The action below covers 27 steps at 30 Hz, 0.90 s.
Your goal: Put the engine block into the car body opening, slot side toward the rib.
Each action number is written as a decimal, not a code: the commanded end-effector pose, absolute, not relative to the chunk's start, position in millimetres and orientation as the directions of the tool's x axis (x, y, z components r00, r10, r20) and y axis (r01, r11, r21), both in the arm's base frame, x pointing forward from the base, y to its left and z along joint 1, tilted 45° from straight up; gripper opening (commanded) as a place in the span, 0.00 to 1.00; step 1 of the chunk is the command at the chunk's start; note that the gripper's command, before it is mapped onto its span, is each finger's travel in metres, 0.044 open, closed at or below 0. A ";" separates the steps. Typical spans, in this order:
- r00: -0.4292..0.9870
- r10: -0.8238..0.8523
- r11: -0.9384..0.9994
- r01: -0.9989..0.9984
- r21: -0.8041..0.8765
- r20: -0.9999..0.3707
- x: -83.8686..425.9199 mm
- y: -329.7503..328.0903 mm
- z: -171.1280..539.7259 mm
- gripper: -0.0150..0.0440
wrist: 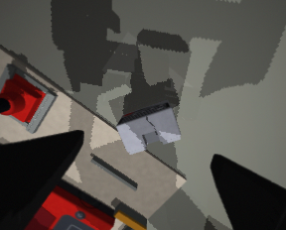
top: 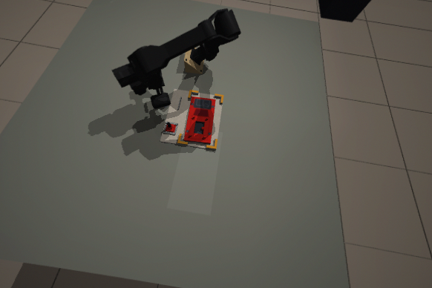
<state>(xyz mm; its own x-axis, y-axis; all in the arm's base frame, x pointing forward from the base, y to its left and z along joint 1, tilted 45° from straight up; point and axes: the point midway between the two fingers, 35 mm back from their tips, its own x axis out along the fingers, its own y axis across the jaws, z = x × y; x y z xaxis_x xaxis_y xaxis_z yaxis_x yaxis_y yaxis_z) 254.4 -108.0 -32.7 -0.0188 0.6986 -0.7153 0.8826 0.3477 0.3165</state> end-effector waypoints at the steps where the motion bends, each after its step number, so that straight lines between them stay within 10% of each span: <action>1: -0.022 0.696 0.445 0.798 0.407 -0.718 254.2 -109.4 -32.0 1.00; 27: -0.022 0.696 0.616 0.532 0.581 -0.718 254.1 -100.0 -41.4 1.00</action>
